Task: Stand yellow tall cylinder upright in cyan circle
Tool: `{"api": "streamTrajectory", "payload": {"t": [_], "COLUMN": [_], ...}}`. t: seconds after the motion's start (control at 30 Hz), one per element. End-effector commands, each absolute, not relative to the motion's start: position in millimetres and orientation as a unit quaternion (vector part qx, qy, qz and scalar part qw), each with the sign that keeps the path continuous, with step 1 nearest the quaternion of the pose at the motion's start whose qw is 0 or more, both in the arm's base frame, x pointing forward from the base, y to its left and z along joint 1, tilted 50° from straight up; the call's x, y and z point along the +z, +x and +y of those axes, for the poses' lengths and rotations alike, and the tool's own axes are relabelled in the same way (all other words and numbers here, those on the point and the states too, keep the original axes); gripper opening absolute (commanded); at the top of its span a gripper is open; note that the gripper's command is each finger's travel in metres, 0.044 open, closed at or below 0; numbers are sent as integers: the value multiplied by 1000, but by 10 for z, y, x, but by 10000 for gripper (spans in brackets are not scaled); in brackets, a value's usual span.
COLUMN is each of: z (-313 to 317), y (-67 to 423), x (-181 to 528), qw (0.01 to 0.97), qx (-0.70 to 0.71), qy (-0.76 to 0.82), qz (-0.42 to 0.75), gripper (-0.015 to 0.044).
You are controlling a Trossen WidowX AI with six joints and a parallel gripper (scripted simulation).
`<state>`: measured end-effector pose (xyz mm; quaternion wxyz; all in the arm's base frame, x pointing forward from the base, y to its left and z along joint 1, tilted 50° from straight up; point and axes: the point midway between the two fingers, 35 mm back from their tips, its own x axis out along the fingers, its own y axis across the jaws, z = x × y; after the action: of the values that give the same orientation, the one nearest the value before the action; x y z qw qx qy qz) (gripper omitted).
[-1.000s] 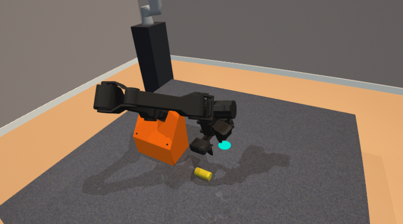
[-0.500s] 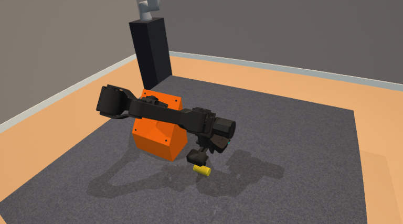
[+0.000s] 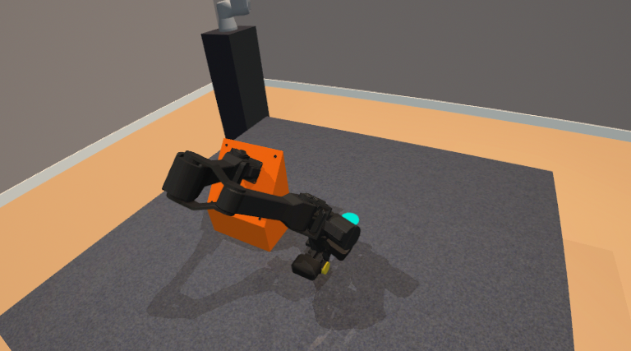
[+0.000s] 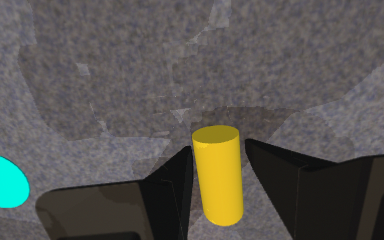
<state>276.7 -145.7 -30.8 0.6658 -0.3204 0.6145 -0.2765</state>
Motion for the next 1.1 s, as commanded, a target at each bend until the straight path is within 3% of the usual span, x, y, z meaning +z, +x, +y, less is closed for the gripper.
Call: {"api": "streamTrajectory", "payload": {"t": [0.0, 1.07], "z": [-1458, -795], "y": [2766, 2739], "x": [-320, 188], "qw": [666, 668], "qx": [-274, -270], "qy": [-321, -316], "qz": [615, 617], "gripper": [105, 105]}}
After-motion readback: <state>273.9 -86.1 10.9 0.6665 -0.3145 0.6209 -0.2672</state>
